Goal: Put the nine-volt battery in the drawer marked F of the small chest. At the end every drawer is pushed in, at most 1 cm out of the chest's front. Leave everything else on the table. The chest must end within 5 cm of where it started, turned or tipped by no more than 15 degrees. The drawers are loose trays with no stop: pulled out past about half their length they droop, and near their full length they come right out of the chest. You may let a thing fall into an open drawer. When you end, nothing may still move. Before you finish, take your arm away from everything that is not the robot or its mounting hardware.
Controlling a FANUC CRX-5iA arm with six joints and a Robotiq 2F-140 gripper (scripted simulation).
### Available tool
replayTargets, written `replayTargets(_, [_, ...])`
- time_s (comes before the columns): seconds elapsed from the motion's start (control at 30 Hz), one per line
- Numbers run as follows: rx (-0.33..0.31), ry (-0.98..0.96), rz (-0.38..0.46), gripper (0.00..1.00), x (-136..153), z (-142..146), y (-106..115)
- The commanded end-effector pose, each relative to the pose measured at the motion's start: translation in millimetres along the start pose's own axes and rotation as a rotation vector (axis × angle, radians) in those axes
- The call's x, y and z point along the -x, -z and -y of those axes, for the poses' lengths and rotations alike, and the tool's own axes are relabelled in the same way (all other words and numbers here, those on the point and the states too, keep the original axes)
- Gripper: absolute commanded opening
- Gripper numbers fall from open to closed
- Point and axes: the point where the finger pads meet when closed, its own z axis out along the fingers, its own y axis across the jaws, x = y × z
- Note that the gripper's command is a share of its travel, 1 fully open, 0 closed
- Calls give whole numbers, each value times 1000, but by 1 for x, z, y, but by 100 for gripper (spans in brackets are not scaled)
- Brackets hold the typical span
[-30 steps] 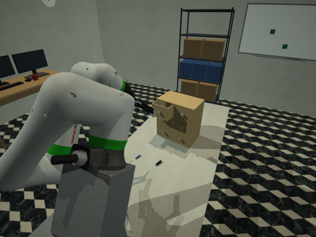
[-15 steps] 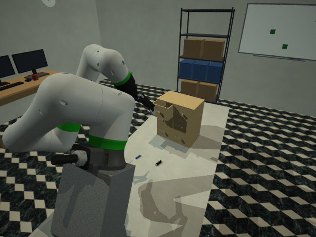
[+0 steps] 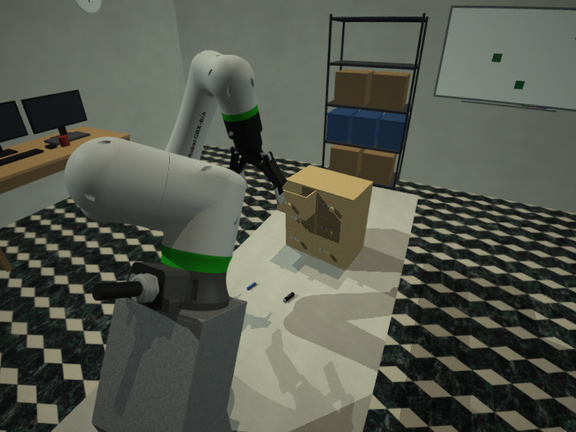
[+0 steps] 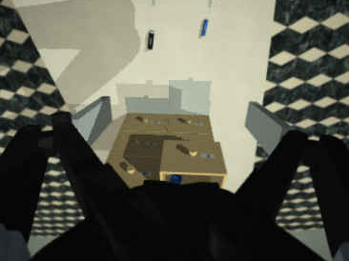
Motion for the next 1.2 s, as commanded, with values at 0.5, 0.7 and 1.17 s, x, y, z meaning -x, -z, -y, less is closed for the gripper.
replayTargets(0.5, [15, 10, -237, 100, 2, -2, 5])
replayTargets(0.7, [15, 10, -237, 100, 2, -2, 5])
replayTargets(1.17, [15, 9, -237, 100, -9, -9, 5])
